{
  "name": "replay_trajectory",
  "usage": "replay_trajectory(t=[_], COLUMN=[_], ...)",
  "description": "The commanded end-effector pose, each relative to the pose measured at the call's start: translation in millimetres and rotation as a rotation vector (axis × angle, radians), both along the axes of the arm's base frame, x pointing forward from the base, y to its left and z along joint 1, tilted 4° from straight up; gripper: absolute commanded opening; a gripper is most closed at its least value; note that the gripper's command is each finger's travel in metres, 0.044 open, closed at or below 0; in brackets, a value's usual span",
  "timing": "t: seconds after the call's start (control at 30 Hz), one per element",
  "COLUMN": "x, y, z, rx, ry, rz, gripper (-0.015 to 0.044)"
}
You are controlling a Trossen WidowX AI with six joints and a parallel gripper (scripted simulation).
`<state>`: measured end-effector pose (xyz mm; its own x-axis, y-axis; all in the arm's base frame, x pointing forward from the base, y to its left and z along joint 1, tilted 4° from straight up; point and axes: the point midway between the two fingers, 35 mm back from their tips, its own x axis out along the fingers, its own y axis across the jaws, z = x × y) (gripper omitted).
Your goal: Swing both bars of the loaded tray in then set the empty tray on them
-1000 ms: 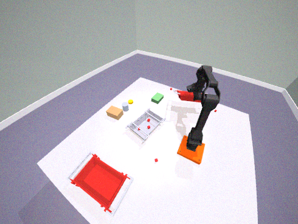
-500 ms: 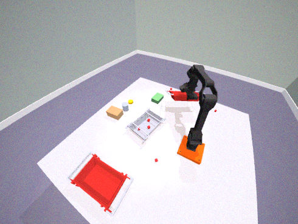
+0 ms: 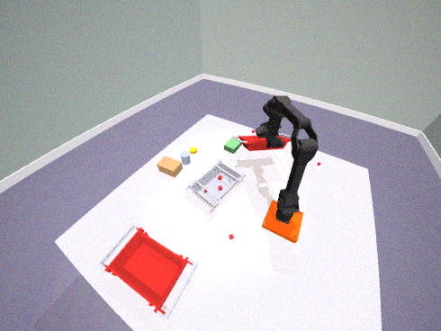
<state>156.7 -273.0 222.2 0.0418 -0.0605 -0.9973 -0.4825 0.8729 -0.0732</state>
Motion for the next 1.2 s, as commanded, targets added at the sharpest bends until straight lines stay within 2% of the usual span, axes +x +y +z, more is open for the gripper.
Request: replay_trajectory(t=[0.0, 1.17], x=[12.3, 104.9], y=[6.3, 93.1], z=[4.1, 1.6], rx=[-0.018, -0.025], ry=[-0.002, 0.013], rz=[0.028, 0.333], gripper=[0.0, 0.0])
